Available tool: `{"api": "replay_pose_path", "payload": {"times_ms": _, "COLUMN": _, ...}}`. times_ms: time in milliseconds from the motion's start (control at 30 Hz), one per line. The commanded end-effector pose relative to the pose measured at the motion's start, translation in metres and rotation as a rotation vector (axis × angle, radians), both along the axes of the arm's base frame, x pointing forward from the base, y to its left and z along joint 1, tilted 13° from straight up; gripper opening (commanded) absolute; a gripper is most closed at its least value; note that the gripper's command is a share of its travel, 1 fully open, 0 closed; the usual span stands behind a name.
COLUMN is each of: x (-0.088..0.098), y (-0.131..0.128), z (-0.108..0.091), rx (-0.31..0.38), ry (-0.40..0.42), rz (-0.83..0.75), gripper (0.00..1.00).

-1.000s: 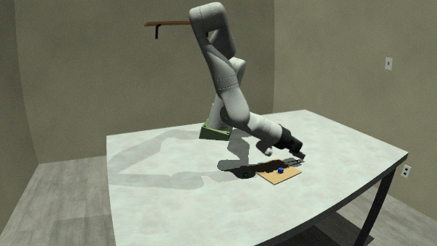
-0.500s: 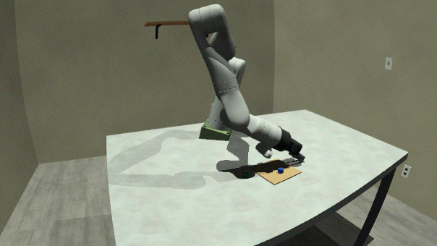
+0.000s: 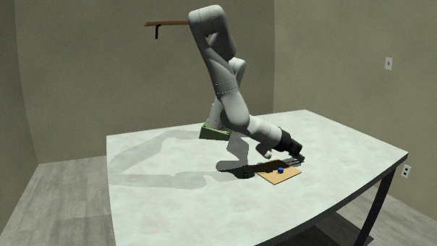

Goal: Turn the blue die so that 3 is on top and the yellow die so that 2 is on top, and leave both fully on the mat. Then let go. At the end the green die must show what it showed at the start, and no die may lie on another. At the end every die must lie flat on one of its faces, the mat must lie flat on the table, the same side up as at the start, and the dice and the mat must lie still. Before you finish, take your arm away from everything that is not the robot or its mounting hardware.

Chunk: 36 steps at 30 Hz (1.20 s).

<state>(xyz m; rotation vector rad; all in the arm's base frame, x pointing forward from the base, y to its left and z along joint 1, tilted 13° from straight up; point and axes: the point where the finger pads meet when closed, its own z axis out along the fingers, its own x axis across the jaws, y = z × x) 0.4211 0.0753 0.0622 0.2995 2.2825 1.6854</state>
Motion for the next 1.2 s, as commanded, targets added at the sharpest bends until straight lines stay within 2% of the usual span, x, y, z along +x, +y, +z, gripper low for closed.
{"api": "replay_pose_path", "payload": {"times_ms": 0, "x": 0.0002, "y": -0.0001, "z": 0.0006, "rx": 0.0, "ry": -0.001, "rz": 0.0, "gripper": 0.34}}
{"api": "replay_pose_path", "payload": {"times_ms": 833, "x": 0.0002, "y": -0.0001, "z": 0.0006, "rx": 0.0, "ry": -0.001, "rz": 0.0, "gripper": 0.34}}
{"api": "replay_pose_path", "payload": {"times_ms": 867, "x": 0.0002, "y": -0.0001, "z": 0.0006, "rx": 0.0, "ry": -0.001, "rz": 0.0, "gripper": 0.4}}
{"api": "replay_pose_path", "payload": {"times_ms": 1000, "x": 0.0002, "y": -0.0001, "z": 0.0006, "rx": 0.0, "ry": -0.001, "rz": 0.0, "gripper": 0.4}}
{"api": "replay_pose_path", "payload": {"times_ms": 1033, "x": 0.0002, "y": -0.0001, "z": 0.0006, "rx": 0.0, "ry": -0.001, "rz": 0.0, "gripper": 0.46}}
{"api": "replay_pose_path", "payload": {"times_ms": 1100, "x": 0.0002, "y": -0.0001, "z": 0.0006, "rx": 0.0, "ry": -0.001, "rz": 0.0, "gripper": 0.46}}
{"api": "replay_pose_path", "payload": {"times_ms": 1133, "x": 0.0002, "y": -0.0001, "z": 0.0006, "rx": 0.0, "ry": -0.001, "rz": 0.0, "gripper": 0.52}}
{"api": "replay_pose_path", "payload": {"times_ms": 1167, "x": 0.0002, "y": -0.0001, "z": 0.0006, "rx": 0.0, "ry": -0.001, "rz": 0.0, "gripper": 0.52}}
